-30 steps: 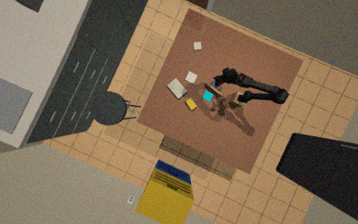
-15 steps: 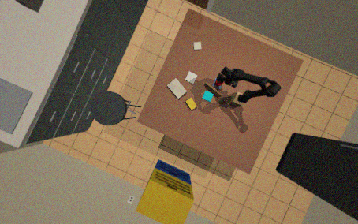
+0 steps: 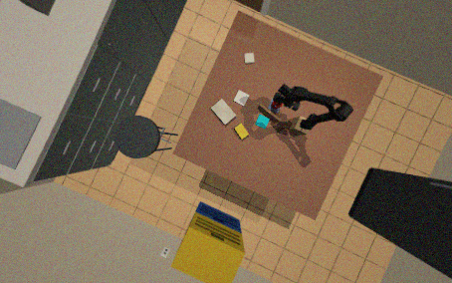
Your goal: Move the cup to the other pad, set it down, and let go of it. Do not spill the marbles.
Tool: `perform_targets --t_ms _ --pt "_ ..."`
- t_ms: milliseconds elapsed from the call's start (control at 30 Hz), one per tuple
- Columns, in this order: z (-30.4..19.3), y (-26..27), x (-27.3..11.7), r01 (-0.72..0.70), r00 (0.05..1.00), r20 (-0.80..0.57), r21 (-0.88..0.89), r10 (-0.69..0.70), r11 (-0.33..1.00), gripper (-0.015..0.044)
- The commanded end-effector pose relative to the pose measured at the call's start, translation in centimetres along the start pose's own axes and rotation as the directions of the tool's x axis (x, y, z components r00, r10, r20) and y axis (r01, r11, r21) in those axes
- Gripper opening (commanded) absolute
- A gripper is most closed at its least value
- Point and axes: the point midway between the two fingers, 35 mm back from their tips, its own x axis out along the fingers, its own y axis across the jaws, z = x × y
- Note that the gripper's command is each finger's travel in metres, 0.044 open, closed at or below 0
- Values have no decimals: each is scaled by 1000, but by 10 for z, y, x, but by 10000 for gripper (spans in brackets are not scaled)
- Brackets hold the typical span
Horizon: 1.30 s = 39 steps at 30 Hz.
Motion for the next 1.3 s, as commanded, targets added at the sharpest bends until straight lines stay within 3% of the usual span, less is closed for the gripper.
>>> perform_targets --t_ms 0,1267 --pt "0 -1 9 10 1000 1 5 -10 1000 148" --pt "0 -4 59 11 1000 1 5 -11 1000 148"
